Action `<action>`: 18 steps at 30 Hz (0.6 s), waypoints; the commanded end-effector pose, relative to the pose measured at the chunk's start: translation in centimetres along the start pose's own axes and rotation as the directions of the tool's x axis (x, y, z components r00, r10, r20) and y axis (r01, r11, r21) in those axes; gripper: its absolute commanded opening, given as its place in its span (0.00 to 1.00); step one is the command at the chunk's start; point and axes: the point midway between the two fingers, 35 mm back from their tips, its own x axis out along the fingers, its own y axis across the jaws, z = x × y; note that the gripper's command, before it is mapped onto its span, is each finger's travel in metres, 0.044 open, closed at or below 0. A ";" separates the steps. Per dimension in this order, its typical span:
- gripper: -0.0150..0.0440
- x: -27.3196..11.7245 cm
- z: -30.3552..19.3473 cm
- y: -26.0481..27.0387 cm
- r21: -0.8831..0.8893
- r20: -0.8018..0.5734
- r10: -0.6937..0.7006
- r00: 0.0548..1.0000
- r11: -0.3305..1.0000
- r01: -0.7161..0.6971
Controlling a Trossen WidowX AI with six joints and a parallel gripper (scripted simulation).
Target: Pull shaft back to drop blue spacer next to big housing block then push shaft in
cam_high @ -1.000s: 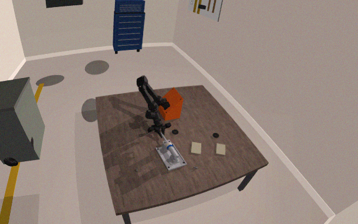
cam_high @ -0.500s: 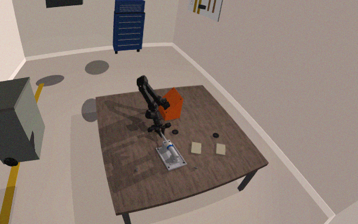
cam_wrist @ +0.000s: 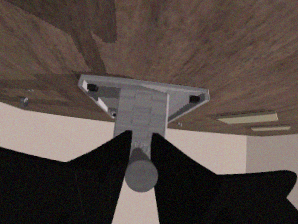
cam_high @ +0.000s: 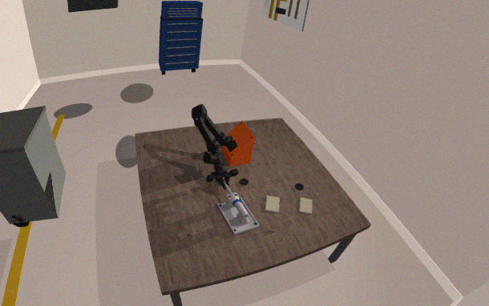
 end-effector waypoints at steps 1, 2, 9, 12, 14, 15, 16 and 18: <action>0.25 -0.1 0.1 -0.1 -0.003 0.002 -0.002 1.000 1.000 0.002; 0.25 -0.1 0.1 -0.1 -0.003 0.002 -0.002 1.000 1.000 0.002; 0.25 -0.1 0.1 -0.1 -0.003 0.002 -0.002 1.000 1.000 0.002; 0.25 -0.2 0.2 -0.1 -0.003 0.002 -0.002 1.000 1.000 0.002; 0.25 -0.2 0.2 -0.1 -0.003 0.002 -0.002 1.000 1.000 0.002; 0.25 -0.2 0.2 -0.1 -0.003 0.002 -0.002 1.000 1.000 0.002; 0.25 -0.2 0.2 -0.1 -0.003 0.002 -0.002 1.000 1.000 0.002; 0.25 -0.1 0.1 0.0 0.000 0.000 0.000 1.000 1.000 0.000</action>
